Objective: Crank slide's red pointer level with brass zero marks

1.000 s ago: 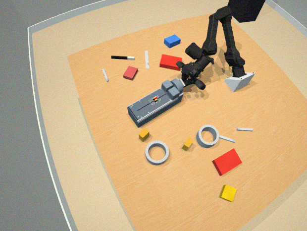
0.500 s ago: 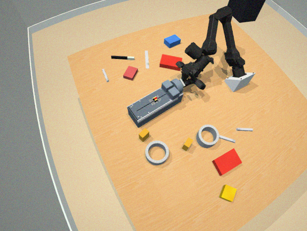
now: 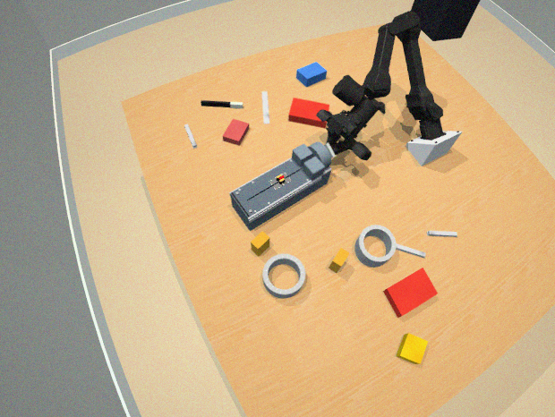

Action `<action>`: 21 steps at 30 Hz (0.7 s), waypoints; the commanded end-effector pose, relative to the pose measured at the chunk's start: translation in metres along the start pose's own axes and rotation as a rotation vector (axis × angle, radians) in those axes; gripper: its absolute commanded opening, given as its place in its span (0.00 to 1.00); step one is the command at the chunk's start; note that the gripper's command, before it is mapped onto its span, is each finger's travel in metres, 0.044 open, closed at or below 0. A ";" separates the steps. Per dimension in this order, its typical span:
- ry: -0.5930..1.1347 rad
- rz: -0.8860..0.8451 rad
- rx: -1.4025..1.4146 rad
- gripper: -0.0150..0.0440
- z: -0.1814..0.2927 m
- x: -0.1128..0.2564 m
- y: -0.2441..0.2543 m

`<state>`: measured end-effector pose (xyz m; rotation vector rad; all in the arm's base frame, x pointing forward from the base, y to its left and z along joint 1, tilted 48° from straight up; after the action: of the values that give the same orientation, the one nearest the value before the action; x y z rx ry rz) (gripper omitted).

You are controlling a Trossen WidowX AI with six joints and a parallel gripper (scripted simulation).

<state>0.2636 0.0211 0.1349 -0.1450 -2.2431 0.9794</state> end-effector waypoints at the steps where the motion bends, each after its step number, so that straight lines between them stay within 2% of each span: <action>1: -0.007 0.019 -0.005 0.25 -0.003 0.003 -0.006; 21: -0.007 0.019 -0.005 0.25 -0.011 0.011 -0.011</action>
<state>0.2645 0.0215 0.1465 -0.1522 -2.2395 0.9834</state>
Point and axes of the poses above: the point midway between the two fingers, 35 mm back from their tips, its own x axis back along the fingers, its own y axis across the jaws, z = x × y, the point moved 10 cm from there along x, back along the fingers, and after that the axes turned 6 degrees about -x, right-handed, at the moved point
